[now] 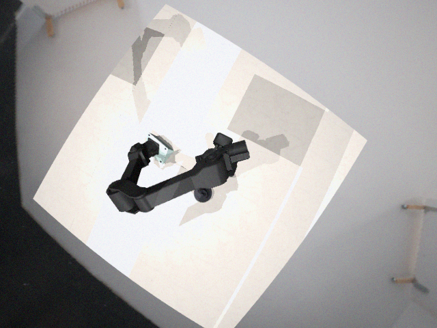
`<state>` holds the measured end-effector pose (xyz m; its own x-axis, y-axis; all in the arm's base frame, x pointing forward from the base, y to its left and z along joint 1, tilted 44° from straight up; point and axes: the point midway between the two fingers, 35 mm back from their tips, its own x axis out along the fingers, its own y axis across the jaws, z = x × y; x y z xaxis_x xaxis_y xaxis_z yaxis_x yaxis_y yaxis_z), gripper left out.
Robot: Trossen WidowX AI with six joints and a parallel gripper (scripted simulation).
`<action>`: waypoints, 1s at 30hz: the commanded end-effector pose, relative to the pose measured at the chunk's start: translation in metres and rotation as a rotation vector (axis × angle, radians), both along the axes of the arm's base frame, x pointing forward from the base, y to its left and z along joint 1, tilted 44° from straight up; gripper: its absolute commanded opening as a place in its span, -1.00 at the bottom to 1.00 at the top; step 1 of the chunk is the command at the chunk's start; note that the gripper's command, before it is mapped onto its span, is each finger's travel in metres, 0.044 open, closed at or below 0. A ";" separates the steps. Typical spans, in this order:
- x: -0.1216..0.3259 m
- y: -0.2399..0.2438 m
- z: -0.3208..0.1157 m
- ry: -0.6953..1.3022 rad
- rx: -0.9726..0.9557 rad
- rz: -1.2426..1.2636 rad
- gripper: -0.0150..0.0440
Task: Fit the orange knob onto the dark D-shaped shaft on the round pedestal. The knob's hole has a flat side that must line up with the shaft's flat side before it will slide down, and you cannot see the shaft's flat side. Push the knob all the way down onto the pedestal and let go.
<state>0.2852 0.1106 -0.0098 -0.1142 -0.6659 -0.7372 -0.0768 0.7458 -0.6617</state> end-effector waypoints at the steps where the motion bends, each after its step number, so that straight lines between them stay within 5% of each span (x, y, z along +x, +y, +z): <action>1: 0.000 0.000 0.000 -0.043 -0.009 -0.041 1.00; 30: -0.004 -0.042 -0.044 -0.043 -0.010 -0.038 1.00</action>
